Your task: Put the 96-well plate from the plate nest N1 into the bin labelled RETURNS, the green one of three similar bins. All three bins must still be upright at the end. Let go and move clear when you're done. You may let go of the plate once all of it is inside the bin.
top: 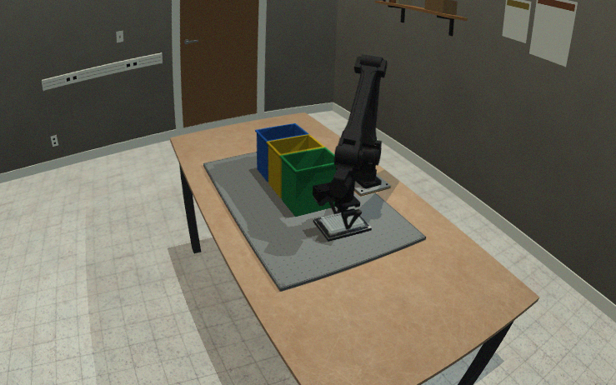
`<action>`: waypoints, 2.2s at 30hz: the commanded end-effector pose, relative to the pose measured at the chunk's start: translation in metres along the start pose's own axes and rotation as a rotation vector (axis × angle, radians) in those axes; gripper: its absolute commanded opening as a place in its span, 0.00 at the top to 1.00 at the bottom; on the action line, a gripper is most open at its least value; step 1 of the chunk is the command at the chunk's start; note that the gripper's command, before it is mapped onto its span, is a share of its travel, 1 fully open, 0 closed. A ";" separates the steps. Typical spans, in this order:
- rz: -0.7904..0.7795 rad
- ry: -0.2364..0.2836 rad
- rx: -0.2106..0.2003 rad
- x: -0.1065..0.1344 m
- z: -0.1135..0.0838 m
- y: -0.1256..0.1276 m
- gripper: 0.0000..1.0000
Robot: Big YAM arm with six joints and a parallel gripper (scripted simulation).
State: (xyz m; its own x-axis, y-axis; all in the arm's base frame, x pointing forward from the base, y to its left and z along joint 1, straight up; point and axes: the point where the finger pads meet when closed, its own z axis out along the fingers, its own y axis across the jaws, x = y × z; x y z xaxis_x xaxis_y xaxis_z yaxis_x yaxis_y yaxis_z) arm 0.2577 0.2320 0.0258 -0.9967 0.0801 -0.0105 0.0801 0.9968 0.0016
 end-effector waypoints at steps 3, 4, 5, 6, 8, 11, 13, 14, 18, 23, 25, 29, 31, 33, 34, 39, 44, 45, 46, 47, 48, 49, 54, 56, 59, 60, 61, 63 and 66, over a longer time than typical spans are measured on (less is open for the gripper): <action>-0.010 0.008 0.002 0.003 0.008 0.003 1.00; -0.010 0.008 0.002 0.003 0.008 0.003 1.00; -0.010 0.008 0.002 0.003 0.008 0.003 1.00; -0.010 0.008 0.002 0.003 0.008 0.003 1.00; -0.010 0.008 0.002 0.003 0.008 0.003 1.00; -0.010 0.008 0.002 0.003 0.008 0.003 1.00; -0.010 0.008 0.002 0.003 0.008 0.003 1.00; -0.010 0.008 0.002 0.003 0.008 0.003 1.00; -0.010 0.008 0.002 0.003 0.008 0.003 1.00; -0.010 0.008 0.002 0.003 0.008 0.003 1.00; -0.010 0.008 0.002 0.003 0.008 0.003 1.00; -0.010 0.008 0.002 0.003 0.008 0.003 1.00; -0.010 0.008 0.002 0.003 0.008 0.003 1.00; -0.010 0.008 0.002 0.003 0.008 0.003 1.00; -0.010 0.008 0.002 0.003 0.008 0.003 1.00; -0.010 0.008 0.002 0.003 0.008 0.003 1.00; -0.010 0.008 0.002 0.003 0.008 0.003 1.00; -0.010 0.008 0.002 0.003 0.008 0.003 1.00; -0.010 0.008 0.002 0.003 0.008 0.003 1.00; -0.010 0.008 0.002 0.003 0.008 0.003 1.00; -0.010 0.008 0.002 0.003 0.008 0.003 1.00; -0.010 0.008 0.002 0.003 0.008 0.003 1.00; -0.010 -0.004 -0.010 -0.004 -0.008 0.010 1.00; -0.010 -0.032 -0.041 -0.012 -0.025 0.019 1.00; -0.009 -0.034 -0.041 -0.012 -0.030 0.018 1.00; -0.009 -0.034 -0.041 -0.012 -0.032 0.018 1.00; -0.008 -0.034 -0.041 -0.012 -0.034 0.018 1.00; -0.008 -0.034 -0.041 -0.012 -0.037 0.018 1.00; -0.008 -0.034 -0.041 -0.012 -0.039 0.018 1.00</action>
State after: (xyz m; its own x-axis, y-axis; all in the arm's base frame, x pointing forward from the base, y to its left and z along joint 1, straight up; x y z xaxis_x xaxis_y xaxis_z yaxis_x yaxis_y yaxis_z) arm 0.2549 0.2302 0.0374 -0.9968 0.0793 -0.0033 0.0793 0.9968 -0.0040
